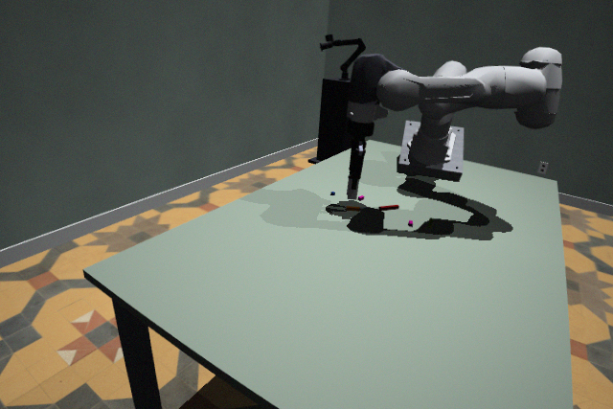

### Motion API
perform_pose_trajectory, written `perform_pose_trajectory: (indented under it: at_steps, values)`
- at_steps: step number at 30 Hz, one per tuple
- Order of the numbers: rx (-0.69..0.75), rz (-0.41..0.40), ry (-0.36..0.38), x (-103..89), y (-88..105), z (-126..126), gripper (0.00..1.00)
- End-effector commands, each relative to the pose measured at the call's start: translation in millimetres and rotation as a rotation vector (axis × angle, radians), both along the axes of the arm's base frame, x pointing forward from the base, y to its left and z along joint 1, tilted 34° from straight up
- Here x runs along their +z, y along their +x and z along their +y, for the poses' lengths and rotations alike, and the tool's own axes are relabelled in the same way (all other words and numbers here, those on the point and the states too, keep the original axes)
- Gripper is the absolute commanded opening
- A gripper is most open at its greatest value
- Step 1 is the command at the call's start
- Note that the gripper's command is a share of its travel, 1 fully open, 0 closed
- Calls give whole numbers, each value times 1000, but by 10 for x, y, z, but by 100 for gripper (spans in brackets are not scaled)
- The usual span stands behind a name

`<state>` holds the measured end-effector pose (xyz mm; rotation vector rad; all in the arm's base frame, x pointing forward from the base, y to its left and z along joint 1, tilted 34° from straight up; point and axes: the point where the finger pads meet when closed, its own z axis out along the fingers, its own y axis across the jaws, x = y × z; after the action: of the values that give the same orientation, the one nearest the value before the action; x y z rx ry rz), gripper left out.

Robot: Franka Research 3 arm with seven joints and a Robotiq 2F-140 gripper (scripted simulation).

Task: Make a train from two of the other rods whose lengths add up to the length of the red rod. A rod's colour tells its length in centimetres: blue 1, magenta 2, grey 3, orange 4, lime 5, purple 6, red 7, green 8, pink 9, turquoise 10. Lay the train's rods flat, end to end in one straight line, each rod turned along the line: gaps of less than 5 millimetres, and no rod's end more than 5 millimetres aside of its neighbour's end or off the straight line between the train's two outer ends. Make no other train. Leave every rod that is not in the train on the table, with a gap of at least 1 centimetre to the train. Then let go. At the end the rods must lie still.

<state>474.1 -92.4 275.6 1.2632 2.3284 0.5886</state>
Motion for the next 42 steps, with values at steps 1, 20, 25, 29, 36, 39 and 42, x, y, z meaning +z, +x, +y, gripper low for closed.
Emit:
perform_pose_trajectory:
  at_steps: [1,20,25,29,36,39,42]
  values:
    - [6,15,9,104,-118,19,15]
    - [6,15,9,372,-292,-37,100]
    - [6,15,9,372,-292,-37,100]
    - [6,15,9,372,-292,-37,100]
    - [6,15,9,373,-292,-37,100]
    - [6,15,9,383,-299,-39,100]
    - [6,15,9,419,-322,-47,100]
